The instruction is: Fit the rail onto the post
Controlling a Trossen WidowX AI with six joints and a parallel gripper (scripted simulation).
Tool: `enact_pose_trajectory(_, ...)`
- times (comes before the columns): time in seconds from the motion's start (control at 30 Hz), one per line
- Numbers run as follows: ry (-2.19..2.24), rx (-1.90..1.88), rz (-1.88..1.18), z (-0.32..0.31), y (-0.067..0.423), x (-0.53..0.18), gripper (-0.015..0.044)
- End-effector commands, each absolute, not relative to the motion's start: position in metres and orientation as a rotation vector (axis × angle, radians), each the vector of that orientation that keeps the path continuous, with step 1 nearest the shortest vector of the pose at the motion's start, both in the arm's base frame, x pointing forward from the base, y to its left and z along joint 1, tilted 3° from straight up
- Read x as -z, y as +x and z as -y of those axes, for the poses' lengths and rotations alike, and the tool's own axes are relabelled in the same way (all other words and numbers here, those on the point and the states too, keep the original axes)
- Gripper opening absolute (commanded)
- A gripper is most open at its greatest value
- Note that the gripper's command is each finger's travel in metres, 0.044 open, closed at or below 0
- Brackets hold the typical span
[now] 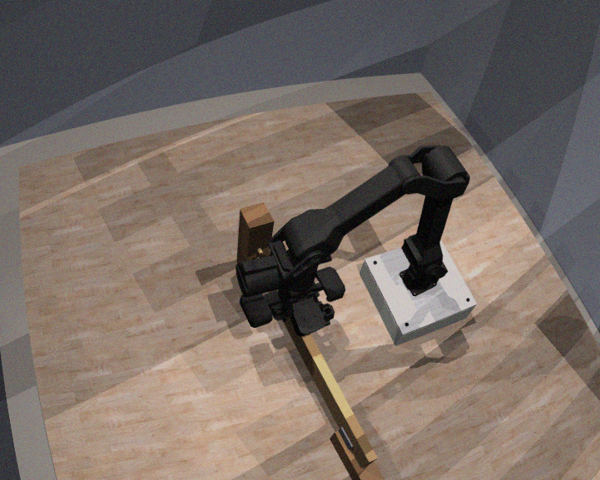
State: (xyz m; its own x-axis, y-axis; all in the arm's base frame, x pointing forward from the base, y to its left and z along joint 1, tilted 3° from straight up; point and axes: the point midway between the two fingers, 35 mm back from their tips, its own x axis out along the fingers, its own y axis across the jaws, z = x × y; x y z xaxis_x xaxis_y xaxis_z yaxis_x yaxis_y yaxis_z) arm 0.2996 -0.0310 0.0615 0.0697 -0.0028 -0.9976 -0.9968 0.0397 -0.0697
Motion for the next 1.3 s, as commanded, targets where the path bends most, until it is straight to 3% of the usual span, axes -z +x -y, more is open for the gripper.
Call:
enact_pose_trajectory(0.0, -1.218, -1.127, -1.177, 0.033, 0.3, -0.062, 0.0)
enact_pose_trajectory(1.27, -1.218, -1.126, -1.177, 0.045, 0.301, -0.064, 0.0)
